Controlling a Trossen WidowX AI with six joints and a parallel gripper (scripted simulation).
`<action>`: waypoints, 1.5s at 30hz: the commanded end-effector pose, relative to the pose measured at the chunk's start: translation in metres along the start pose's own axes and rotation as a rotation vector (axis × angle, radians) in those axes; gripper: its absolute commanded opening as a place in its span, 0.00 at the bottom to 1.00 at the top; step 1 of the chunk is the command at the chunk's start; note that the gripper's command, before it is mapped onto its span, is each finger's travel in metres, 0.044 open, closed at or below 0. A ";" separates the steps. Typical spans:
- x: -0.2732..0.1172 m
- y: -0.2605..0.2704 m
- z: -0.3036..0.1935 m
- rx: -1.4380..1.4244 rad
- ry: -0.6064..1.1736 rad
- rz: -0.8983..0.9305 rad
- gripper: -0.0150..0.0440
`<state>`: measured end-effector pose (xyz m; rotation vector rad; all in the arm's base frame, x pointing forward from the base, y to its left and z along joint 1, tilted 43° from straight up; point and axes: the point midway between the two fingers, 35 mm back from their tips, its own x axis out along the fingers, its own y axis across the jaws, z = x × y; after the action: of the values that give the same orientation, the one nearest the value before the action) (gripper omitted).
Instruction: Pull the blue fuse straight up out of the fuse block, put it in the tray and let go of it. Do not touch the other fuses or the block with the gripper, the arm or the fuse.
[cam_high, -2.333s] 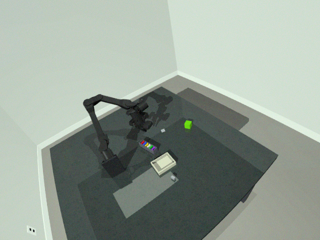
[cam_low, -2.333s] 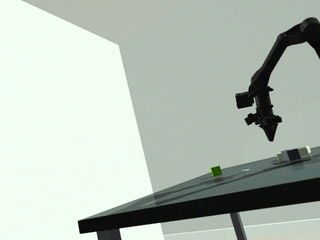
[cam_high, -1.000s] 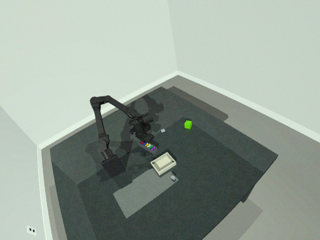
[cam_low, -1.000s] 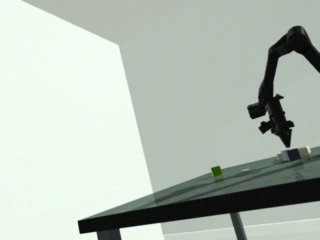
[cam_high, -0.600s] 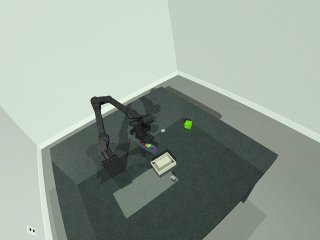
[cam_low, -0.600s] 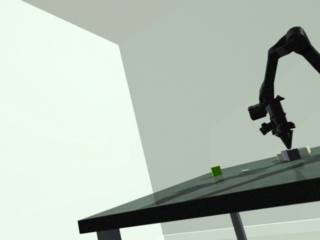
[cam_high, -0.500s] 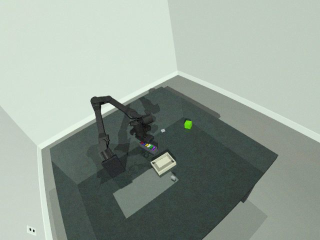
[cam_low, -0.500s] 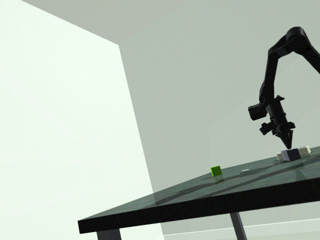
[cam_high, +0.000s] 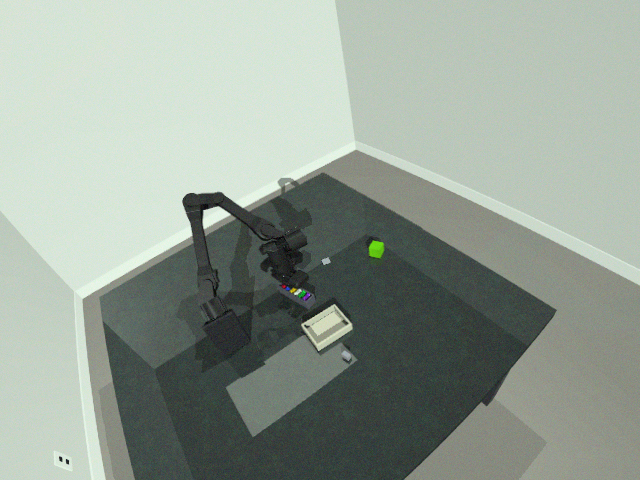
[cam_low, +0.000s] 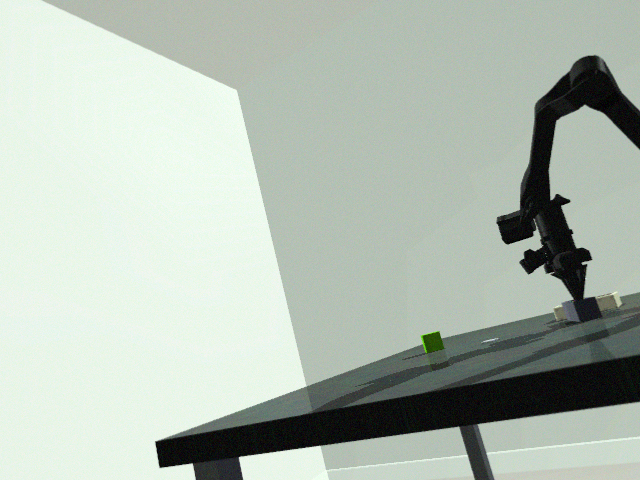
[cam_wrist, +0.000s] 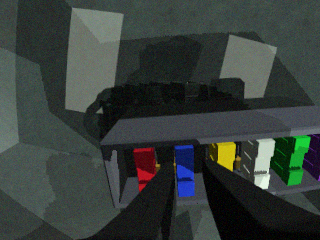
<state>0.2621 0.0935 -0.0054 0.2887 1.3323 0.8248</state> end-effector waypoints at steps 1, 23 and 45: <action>0.003 0.002 -0.001 0.004 0.003 0.008 0.38; 0.002 0.000 -0.001 0.001 0.004 0.002 0.25; -0.008 0.000 -0.001 0.002 0.004 0.002 0.25</action>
<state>0.2608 0.0893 -0.0012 0.2927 1.3394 0.8250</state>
